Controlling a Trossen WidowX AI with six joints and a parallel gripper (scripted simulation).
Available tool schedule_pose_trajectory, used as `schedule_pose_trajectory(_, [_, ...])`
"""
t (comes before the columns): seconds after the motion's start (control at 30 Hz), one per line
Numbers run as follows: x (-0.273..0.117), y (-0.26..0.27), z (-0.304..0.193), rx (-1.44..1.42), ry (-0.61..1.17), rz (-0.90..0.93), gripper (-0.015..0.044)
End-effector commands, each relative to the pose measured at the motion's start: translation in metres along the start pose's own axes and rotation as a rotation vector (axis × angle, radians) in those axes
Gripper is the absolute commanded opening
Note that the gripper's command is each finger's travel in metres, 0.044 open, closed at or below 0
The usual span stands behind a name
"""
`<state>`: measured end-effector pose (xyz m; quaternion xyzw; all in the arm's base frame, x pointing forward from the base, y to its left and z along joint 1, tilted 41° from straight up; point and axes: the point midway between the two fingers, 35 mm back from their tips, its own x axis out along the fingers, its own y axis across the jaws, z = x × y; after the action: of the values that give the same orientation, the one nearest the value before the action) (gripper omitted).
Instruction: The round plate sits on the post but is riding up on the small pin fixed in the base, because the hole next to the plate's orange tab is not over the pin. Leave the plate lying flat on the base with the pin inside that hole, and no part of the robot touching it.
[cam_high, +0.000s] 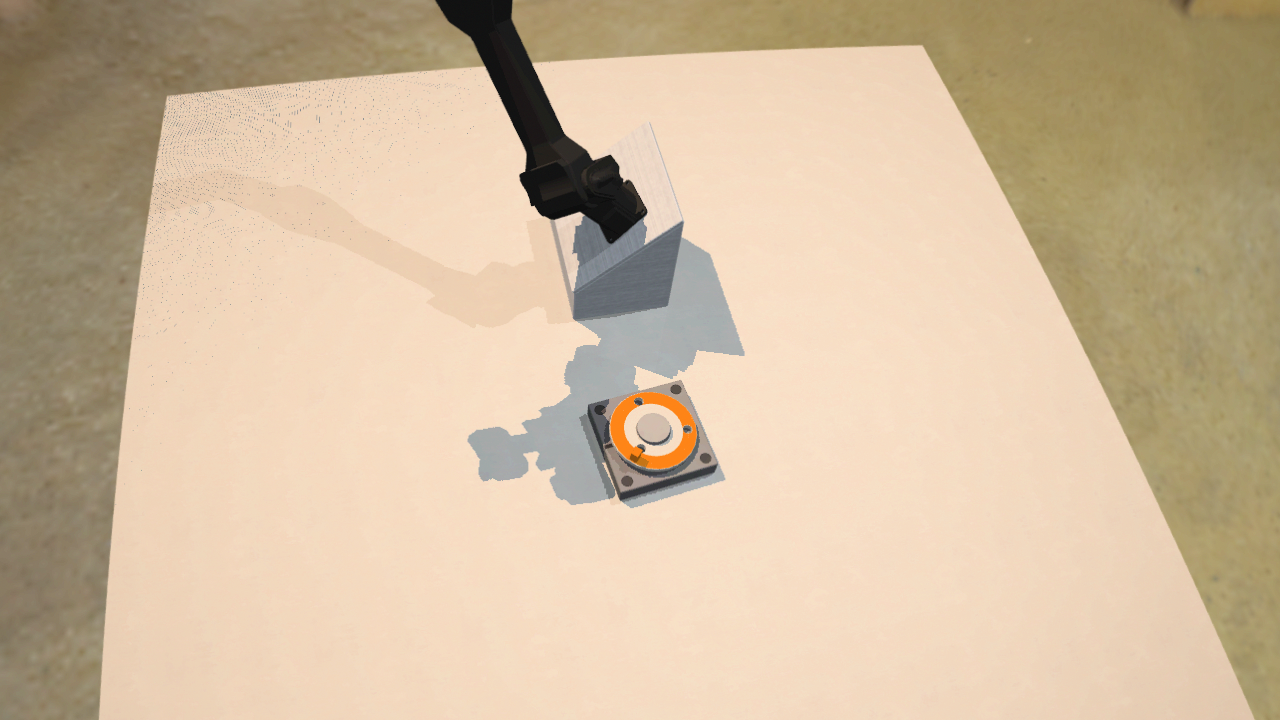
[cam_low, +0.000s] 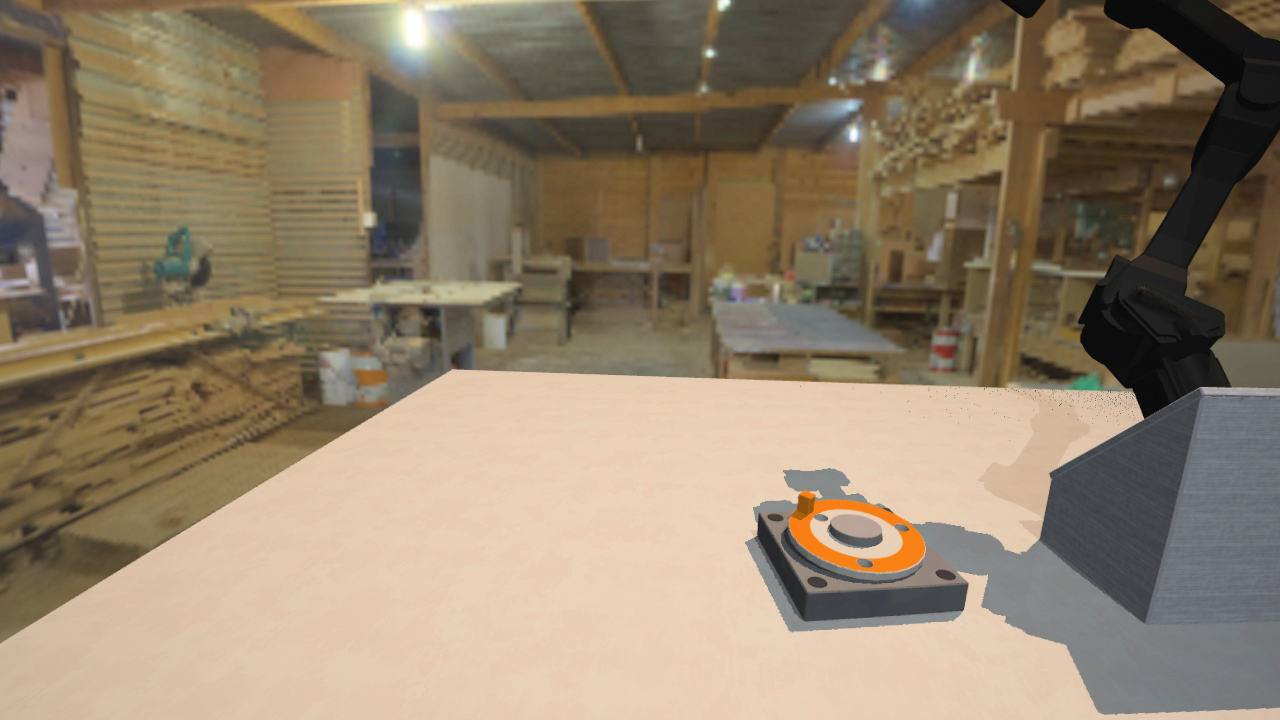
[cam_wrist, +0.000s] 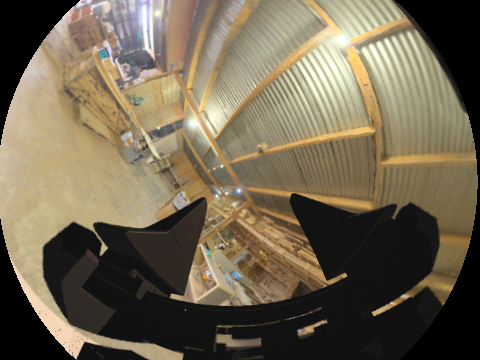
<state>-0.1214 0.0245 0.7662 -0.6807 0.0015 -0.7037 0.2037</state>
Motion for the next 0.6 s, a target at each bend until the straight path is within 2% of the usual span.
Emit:
schedule_pose_trajectory(0.0, [0.002, 0.006, 0.005, 0.015, -0.011, 0.014, 0.0374])
schedule_pose_trajectory(0.07, [0.010, 0.051, 0.047, 0.130, -0.089, 0.130, 0.0321])
schedule_pose_trajectory(0.27, [0.012, 0.093, 0.085, 0.231, -0.150, 0.244, 0.0164])
schedule_pose_trajectory(0.47, [-0.001, 0.164, 0.155, 0.404, -0.234, 0.466, 0.0006])
schedule_pose_trajectory(0.57, [-0.013, 0.197, 0.188, 0.474, -0.262, 0.580, 0.0000])
